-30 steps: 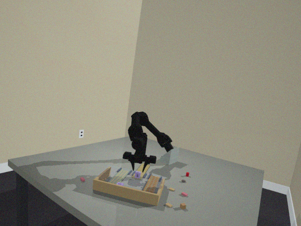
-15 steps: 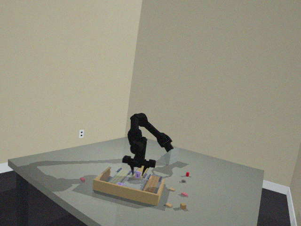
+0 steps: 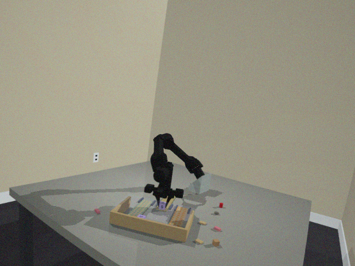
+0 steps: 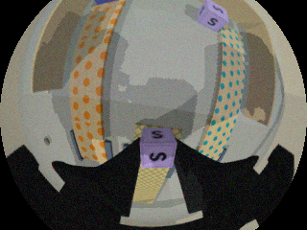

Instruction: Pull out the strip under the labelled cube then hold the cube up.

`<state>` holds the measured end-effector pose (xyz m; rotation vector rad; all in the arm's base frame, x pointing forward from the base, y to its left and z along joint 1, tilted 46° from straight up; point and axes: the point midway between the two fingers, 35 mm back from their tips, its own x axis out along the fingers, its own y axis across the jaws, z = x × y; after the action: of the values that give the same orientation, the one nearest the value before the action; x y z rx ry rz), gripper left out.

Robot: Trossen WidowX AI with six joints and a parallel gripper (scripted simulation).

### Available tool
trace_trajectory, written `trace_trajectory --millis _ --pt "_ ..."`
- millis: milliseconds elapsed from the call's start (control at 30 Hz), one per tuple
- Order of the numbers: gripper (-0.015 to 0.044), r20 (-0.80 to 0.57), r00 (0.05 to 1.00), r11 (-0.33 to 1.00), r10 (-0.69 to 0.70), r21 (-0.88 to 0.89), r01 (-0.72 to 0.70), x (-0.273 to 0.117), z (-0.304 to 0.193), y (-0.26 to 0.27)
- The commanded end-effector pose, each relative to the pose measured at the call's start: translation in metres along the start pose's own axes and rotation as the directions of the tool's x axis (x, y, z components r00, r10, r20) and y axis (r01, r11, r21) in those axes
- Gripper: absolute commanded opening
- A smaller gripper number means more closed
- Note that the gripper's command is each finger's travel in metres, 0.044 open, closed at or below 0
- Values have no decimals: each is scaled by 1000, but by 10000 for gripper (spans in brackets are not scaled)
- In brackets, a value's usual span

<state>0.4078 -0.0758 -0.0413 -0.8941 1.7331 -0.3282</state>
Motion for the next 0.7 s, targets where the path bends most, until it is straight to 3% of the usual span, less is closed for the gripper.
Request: trace_trajectory --millis 0,67,200,667 --pt "112 0 1000 1000 0 0 0 0 0 0" --pt "98 0 1000 1000 0 0 0 0 0 0" --pt "0 0 1000 1000 0 0 0 -2 -2 1" --pt "0 -6 1000 1000 -2 -11 2 -42 -52 28"
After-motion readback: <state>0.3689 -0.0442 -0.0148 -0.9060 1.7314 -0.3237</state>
